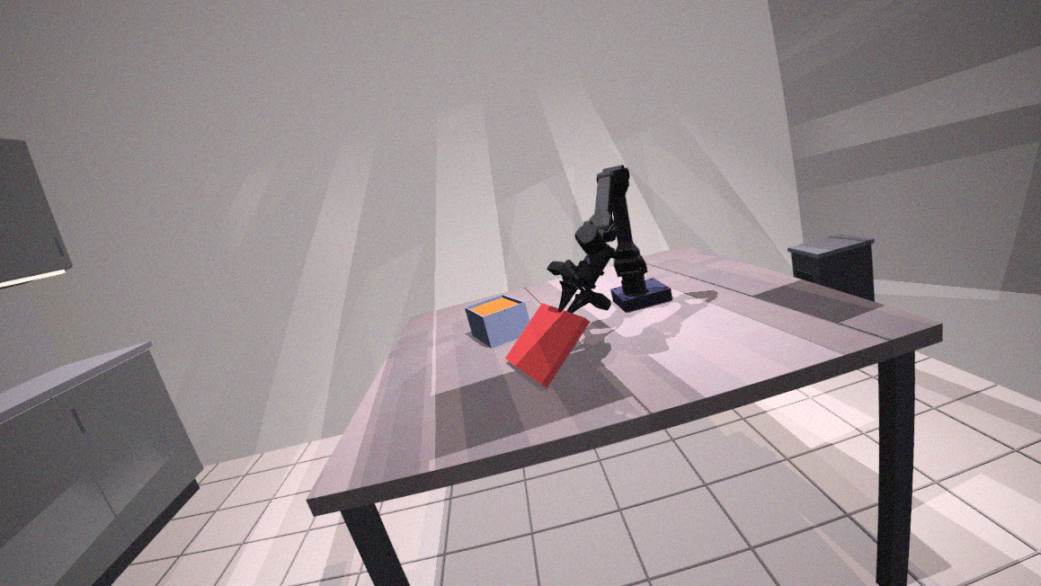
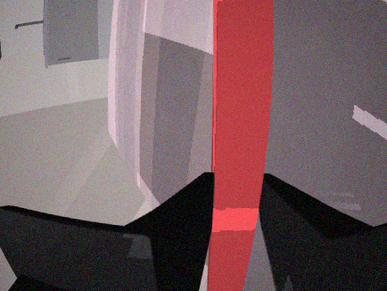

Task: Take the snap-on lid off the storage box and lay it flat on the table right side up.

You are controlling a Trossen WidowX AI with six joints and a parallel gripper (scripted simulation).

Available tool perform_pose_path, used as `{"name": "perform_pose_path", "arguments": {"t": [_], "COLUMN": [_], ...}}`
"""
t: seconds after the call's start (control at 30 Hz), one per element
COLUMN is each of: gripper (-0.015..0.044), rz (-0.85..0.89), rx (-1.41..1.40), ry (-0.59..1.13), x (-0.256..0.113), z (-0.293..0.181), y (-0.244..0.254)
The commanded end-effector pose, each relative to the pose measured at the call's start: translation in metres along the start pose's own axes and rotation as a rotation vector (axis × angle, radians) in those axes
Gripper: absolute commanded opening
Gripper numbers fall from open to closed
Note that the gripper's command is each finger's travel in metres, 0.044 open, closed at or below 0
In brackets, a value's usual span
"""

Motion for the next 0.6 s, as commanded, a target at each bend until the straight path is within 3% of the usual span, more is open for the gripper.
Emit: {"name": "perform_pose_path", "arguments": {"t": [0.0, 0.57], "gripper": [0.0, 0.0], "rz": [-0.024, -0.024], "rx": [-0.009, -0.009], "ry": [-0.002, -0.002], "x": [0.005, 0.014], "z": [-0.001, -0.003], "y": [-0.01, -0.02]}}
Point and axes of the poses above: the point midway between the two fingers, 35 mm back from their tips, its own x axis out along the fingers, its own y axis across the jaws, z = x × y, the point moved 8 cm from there along -x, back along the fingers, and after that the axes turned 14 degrees about -x, right-handed, at the moved point
